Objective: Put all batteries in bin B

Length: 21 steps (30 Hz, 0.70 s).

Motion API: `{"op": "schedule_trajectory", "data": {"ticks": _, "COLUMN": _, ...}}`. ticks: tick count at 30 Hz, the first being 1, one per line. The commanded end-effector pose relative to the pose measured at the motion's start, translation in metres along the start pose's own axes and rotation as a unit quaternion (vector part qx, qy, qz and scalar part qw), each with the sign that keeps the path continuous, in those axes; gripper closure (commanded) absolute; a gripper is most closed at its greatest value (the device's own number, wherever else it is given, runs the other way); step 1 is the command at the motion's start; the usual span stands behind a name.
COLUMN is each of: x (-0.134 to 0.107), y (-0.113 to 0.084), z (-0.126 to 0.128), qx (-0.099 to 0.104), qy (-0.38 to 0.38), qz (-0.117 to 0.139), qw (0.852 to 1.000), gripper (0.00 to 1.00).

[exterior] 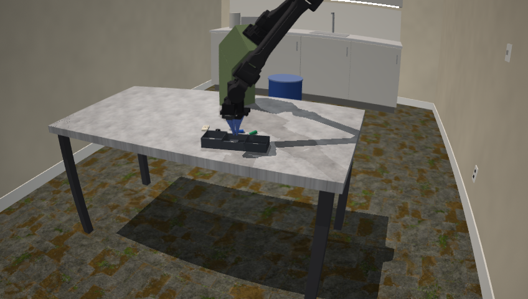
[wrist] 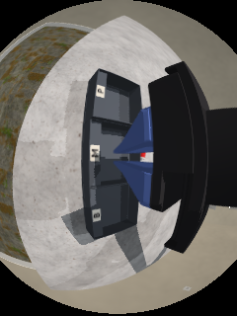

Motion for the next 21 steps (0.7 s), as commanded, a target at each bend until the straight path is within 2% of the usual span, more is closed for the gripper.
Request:
{"op": "schedule_trajectory", "data": {"ticks": 1, "x": -0.005, "y": 0.02, "z": 0.002, "qx": 0.004, "qy": 0.005, "qz": 0.006, "qw": 1.0, "gripper": 0.91}}
{"op": "schedule_trajectory", "data": {"ticks": 10, "x": -0.006, "y": 0.038, "z": 0.002, "qx": 0.004, "qy": 0.005, "qz": 0.006, "qw": 1.0, "gripper": 0.91}}
{"op": "schedule_trajectory", "data": {"ticks": 21, "x": -0.011, "y": 0.036, "z": -0.005, "qx": 0.002, "qy": 0.008, "qz": 0.008, "qw": 1.0, "gripper": 0.91}}
Point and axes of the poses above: the point where the finger pads meet when closed, its own y axis out along the fingers, its own z axis across the jaws, x = y × z, the point moved 3 cm from there along -y, back along the fingers, and after that the axes turned 10 degrees about -y, right-handed, at the moved point
